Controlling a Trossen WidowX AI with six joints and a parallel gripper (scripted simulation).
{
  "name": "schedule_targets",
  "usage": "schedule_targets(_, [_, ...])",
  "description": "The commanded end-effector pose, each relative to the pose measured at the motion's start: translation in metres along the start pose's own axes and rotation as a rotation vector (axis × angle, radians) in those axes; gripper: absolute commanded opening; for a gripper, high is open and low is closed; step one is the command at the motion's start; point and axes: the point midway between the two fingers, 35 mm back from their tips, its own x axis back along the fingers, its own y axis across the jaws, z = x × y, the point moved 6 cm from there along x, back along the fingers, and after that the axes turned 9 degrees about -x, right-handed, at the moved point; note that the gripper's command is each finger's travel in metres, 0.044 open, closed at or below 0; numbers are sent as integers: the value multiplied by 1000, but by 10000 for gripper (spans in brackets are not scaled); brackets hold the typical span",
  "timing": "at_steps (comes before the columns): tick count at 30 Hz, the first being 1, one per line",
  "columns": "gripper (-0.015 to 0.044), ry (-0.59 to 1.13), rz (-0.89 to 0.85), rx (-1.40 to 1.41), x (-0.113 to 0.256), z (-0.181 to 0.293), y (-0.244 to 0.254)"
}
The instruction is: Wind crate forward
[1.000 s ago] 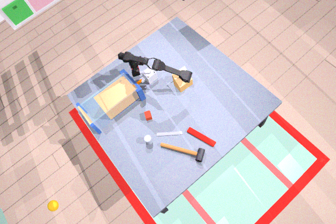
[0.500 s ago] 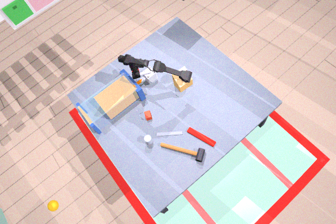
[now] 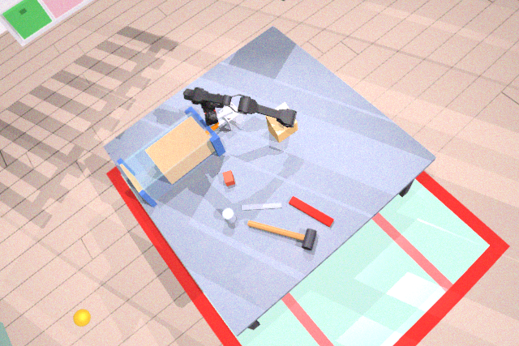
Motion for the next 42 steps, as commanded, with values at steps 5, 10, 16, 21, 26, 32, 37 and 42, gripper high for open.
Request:
schedule_targets(5, [0,-14,17,-3,0,-8,-19])
schedule_targets(10, [0,-14,18,-4,0,-12,-25])
schedule_targets(16, [0,-15,18,-4,0,-17,-31])
schedule_targets(21, [0,-15,19,-4,1,-23,-37])
schedule_targets(26, [0,-16,19,-4,1,-28,-42])
schedule_targets(32, [0,-16,19,-4,1,-35,-47])
schedule_targets(37, [0,-16,19,-4,1,-41,-51])
schedule_targets(42, [0,-17,20,-5,1,-48,-55])
